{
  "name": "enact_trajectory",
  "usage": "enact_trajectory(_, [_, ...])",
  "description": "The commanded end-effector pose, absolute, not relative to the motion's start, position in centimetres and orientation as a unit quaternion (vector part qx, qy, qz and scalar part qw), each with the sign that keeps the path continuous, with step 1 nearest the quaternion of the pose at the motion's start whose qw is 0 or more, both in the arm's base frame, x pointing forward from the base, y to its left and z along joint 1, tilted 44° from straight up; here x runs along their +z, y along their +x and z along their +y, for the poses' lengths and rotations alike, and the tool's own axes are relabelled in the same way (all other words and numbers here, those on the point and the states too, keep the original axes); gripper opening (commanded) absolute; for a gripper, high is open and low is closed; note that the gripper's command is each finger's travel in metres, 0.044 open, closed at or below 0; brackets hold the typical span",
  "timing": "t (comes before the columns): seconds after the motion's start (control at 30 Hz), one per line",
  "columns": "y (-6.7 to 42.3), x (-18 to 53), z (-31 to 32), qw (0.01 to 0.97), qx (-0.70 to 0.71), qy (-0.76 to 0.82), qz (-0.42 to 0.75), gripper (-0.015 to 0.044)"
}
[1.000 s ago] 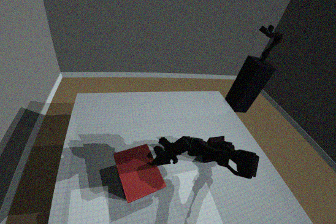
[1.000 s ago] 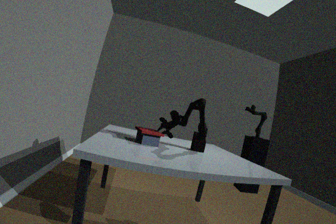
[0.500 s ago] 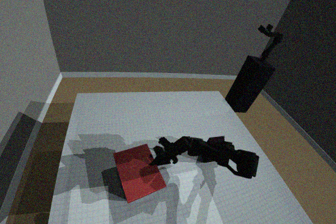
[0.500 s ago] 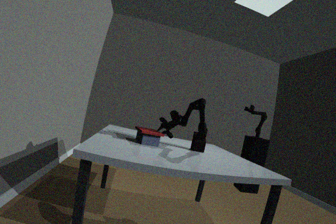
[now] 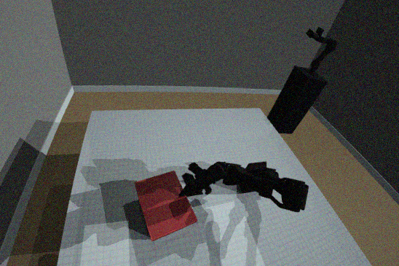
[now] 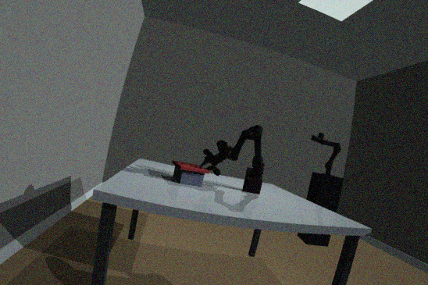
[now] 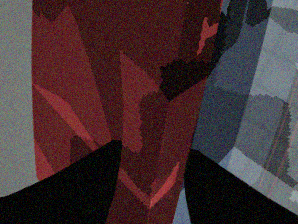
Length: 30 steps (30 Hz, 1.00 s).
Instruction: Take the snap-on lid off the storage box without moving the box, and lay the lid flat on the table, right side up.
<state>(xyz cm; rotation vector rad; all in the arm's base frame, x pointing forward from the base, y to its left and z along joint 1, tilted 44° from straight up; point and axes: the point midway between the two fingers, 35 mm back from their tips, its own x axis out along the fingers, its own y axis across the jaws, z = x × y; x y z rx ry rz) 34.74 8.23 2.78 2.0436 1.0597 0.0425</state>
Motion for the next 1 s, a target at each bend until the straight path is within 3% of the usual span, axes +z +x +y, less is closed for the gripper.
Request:
enact_trajectory(0.0, [34.77, 2.94, 8.03, 0.408, 0.018, 0.811, 0.419, 0.0])
enact_trajectory(0.97, [34.69, 3.33, 7.58, 0.408, 0.018, 0.811, 0.419, 0.0])
